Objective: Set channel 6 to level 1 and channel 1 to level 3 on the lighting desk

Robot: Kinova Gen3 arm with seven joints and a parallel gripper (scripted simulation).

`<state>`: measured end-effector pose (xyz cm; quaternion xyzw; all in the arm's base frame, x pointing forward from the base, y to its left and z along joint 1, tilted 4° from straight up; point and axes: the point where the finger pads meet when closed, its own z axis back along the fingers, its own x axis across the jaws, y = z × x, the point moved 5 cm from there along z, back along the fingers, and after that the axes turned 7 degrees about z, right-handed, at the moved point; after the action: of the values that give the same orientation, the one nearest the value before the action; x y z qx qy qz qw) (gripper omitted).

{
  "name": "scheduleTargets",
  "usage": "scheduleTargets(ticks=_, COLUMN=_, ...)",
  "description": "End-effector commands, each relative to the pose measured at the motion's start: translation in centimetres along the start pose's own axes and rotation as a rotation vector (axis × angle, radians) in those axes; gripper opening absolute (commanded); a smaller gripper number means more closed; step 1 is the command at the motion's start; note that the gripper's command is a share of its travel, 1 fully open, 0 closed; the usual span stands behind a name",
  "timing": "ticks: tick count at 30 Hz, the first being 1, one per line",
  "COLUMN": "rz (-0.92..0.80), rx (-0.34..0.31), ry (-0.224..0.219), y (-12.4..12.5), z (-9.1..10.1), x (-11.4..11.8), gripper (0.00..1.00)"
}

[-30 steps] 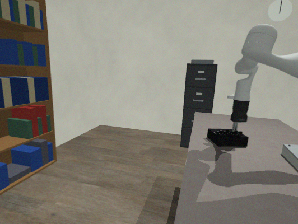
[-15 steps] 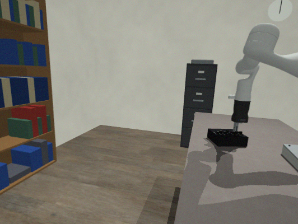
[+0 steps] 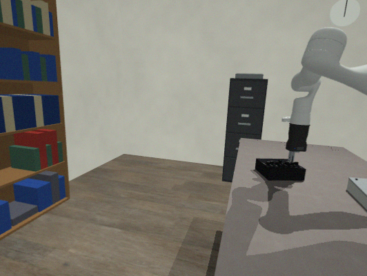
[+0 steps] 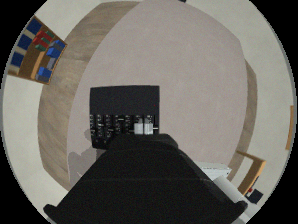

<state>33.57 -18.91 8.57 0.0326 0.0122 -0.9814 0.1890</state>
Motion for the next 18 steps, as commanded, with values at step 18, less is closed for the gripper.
scheduleTargets(ticks=18, rz=0.002, rx=-0.002, ry=0.002, y=-0.76, z=0.02, x=-0.17, gripper=0.00)
